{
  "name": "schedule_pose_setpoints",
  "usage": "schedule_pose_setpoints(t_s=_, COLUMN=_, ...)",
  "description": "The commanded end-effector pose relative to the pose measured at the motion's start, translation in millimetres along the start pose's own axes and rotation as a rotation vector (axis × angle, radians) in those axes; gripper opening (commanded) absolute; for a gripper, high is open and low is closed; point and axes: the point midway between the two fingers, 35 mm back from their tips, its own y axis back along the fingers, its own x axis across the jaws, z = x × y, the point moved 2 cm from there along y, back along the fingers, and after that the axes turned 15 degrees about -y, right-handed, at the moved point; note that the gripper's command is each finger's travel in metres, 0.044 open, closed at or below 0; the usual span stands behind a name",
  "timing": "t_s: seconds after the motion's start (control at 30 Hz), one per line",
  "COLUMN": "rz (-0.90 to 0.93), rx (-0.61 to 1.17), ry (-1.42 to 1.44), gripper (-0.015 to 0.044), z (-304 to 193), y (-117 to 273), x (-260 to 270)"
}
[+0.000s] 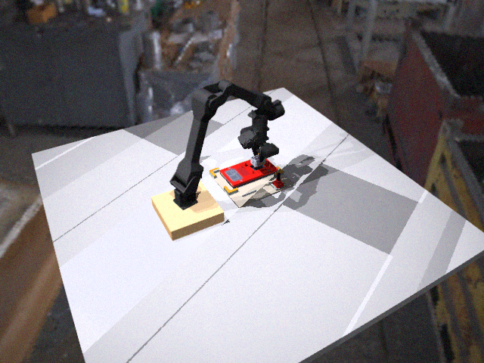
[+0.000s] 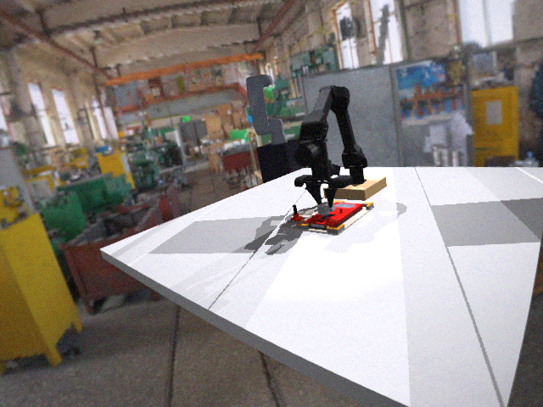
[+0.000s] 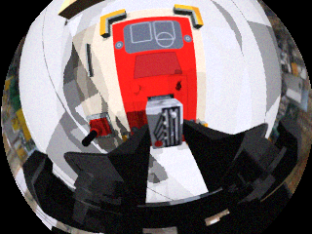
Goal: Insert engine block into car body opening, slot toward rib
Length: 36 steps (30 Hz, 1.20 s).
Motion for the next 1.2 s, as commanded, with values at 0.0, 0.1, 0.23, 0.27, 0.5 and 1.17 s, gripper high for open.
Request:
schedule_pose_setpoints(t_s=0.0, rz=-0.003, rx=0.0, ry=-0.002, gripper=0.0159, z=0.0, y=-1.1, x=-0.5)
schedule_pose_setpoints(t_s=0.1, rz=-0.003, rx=0.0, ry=0.001, gripper=0.0159, z=0.0, y=-1.7, x=-0.5)
schedule_pose_setpoints(t_s=0.23, rz=-0.003, rx=0.0, ry=0.004, gripper=0.0159, z=0.0, y=-2.5, x=-0.5)
schedule_pose_setpoints(t_s=0.27, rz=-0.003, rx=0.0, ry=0.005, gripper=0.0159, z=0.0, y=-2.7, x=-0.5)
schedule_pose_setpoints(t_s=0.5, rz=-0.003, rx=0.0, ry=0.009, gripper=0.0159, z=0.1, y=-4.0, x=-0.6)
schedule_pose_setpoints(t_s=1.17, rz=-0.003, rx=0.0, ry=0.002, gripper=0.0159, z=0.2, y=-7.8, x=-0.6)
